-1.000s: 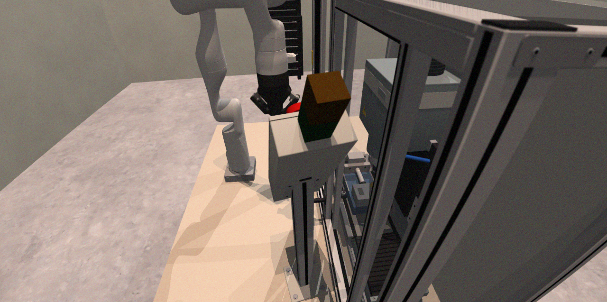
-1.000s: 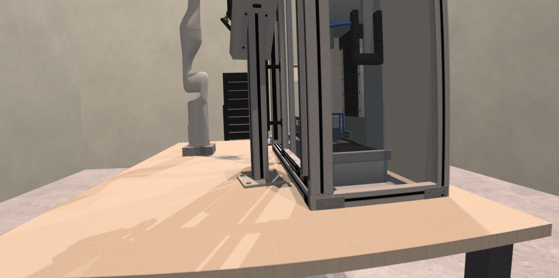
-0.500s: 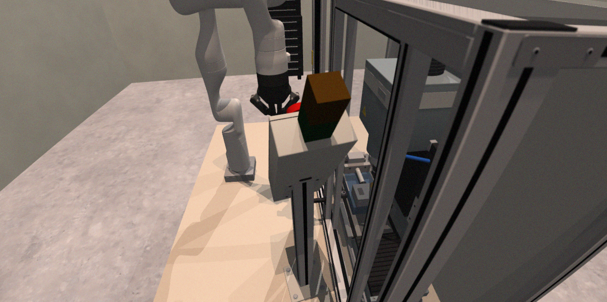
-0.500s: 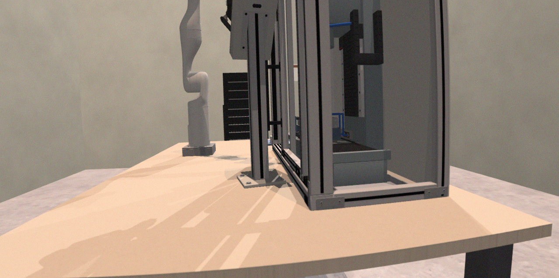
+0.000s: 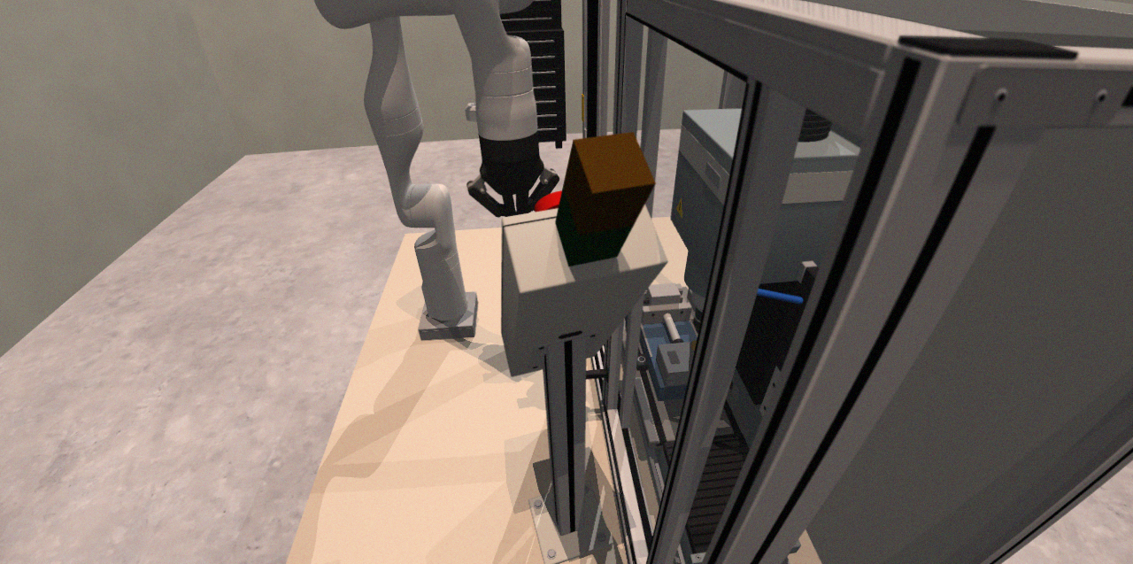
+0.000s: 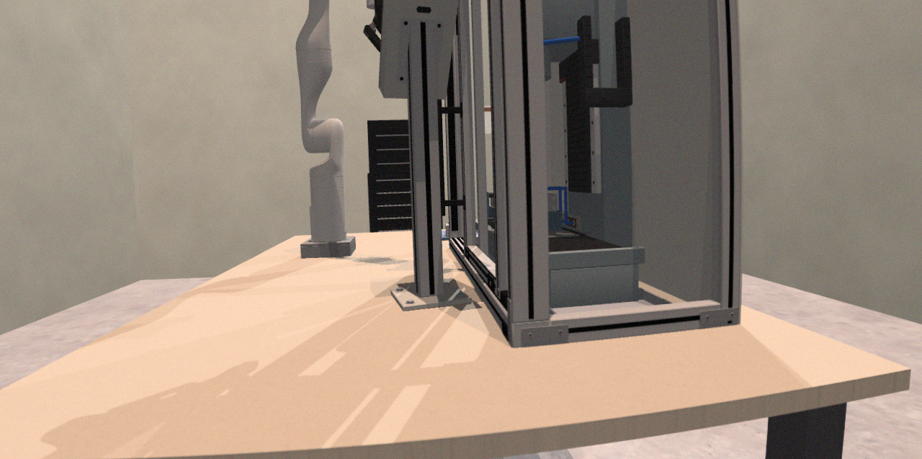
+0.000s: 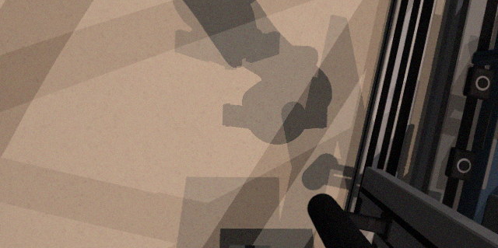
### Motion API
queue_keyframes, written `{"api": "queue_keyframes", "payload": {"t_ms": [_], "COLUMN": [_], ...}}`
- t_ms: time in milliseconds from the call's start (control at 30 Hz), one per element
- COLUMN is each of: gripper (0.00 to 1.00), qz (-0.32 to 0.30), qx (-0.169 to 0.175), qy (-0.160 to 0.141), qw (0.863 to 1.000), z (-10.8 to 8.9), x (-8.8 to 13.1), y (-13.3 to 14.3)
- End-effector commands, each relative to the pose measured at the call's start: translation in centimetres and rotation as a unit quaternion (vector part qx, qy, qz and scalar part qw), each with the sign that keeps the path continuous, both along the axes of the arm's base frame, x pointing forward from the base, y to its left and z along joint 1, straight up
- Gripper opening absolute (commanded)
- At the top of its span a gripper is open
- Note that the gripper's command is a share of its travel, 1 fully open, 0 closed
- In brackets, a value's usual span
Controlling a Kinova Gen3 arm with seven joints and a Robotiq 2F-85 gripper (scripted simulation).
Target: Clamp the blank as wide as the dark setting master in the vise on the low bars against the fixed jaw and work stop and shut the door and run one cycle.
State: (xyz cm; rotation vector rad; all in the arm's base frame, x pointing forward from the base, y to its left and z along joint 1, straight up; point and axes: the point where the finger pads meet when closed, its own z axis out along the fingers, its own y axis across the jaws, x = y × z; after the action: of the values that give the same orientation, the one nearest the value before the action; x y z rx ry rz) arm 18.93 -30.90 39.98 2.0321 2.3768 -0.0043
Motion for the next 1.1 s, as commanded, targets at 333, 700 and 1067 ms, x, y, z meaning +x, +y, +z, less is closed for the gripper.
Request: {"api": "queue_keyframes", "payload": {"t_ms": [333,700,1067], "gripper": [0.10,0.10,0.10], "qz": [0.115,0.115,0.197], "qx": [0.003,0.003,0.006], "qy": [0.003,0.003,0.005], "qw": [0.993,0.993,0.980], "z": [-0.14,-0.14,-0.16], "x": [-0.27,-0.27,-0.31], "y": [0.02,0.02,0.03]}}
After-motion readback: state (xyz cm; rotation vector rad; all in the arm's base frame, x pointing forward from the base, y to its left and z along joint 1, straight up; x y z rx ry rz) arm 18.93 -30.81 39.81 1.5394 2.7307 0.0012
